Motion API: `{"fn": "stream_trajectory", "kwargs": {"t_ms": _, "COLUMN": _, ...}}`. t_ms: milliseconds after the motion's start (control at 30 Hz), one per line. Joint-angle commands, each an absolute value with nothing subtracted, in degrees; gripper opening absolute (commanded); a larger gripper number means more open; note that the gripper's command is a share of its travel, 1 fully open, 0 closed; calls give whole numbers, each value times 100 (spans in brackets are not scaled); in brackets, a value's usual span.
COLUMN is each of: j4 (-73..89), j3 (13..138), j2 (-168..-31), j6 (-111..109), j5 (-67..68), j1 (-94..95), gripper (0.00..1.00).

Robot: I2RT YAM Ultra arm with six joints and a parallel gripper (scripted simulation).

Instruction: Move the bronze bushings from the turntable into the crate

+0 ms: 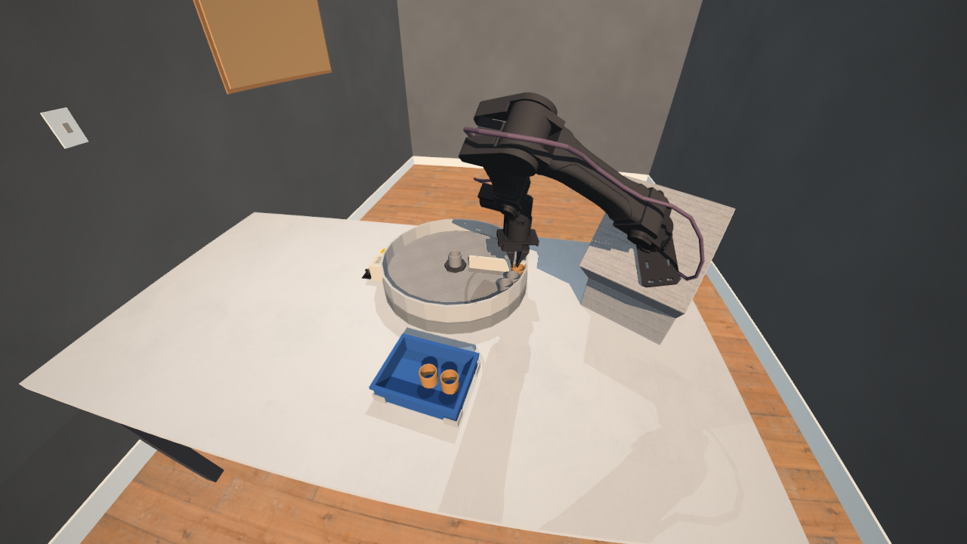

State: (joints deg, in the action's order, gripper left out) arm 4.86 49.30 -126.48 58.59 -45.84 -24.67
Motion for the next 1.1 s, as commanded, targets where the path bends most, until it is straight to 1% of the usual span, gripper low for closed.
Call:
{"fn": "stream_trajectory", "kwargs": {"t_ms": 0, "j4": 398, "j3": 4861, "j2": -12690, "j6": 5898, "j5": -4515, "j1": -2538, "gripper": 13}}
{"fn": "stream_trajectory", "kwargs": {"t_ms": 200, "j4": 600, "j3": 5095, "j2": -12530, "j6": 5921, "j5": -4515, "j1": -2508, "gripper": 13}}
{"fn": "stream_trajectory", "kwargs": {"t_ms": 1067, "j4": 617, "j3": 5107, "j2": -12488, "j6": 5911, "j5": -4515, "j1": -2499, "gripper": 13}}
